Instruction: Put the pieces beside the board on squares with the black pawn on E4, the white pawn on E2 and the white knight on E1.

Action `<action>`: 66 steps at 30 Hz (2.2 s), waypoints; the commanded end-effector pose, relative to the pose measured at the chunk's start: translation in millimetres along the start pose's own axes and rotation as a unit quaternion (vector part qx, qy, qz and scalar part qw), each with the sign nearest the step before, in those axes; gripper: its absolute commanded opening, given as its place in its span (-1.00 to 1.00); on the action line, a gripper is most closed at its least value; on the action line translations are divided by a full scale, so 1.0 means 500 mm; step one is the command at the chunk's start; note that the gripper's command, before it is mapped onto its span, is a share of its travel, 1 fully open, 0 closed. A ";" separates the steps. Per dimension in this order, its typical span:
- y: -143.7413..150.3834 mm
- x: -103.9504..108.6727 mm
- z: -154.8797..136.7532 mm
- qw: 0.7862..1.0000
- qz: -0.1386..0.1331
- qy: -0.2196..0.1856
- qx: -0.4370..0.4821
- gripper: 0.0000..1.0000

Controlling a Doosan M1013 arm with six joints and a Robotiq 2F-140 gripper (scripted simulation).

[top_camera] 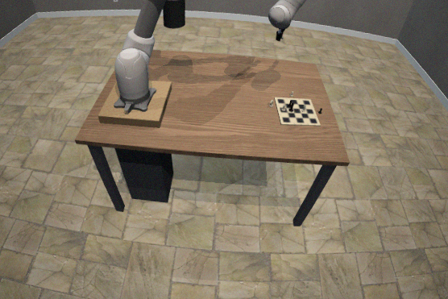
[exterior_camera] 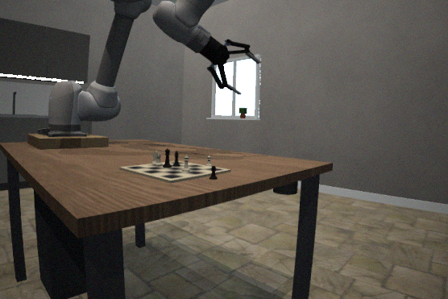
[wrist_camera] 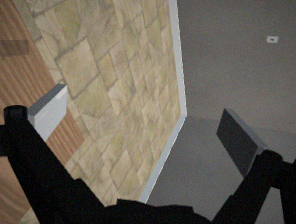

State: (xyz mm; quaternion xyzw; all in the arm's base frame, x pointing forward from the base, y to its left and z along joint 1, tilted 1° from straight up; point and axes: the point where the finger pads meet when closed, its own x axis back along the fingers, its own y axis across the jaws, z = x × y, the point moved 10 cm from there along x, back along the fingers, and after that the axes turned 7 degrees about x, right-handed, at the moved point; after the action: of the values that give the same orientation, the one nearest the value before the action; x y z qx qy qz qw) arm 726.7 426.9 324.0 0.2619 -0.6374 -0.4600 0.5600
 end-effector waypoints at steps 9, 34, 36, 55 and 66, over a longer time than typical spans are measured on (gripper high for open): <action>0.000 0.000 0.000 1.000 0.000 0.000 0.000 1.00; -0.223 0.135 -0.352 0.973 0.014 0.075 -0.218 1.00; -0.290 0.183 -0.420 0.959 0.020 0.091 -0.267 1.00; -0.747 0.539 -0.679 0.824 0.068 0.178 -0.533 1.00; -0.938 0.695 -0.713 0.752 0.089 0.208 -0.619 1.00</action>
State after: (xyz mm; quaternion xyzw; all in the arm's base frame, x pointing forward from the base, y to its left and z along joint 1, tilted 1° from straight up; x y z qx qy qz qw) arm 901.8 -166.4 62.8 -0.1037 -0.1126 -0.6375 0.7551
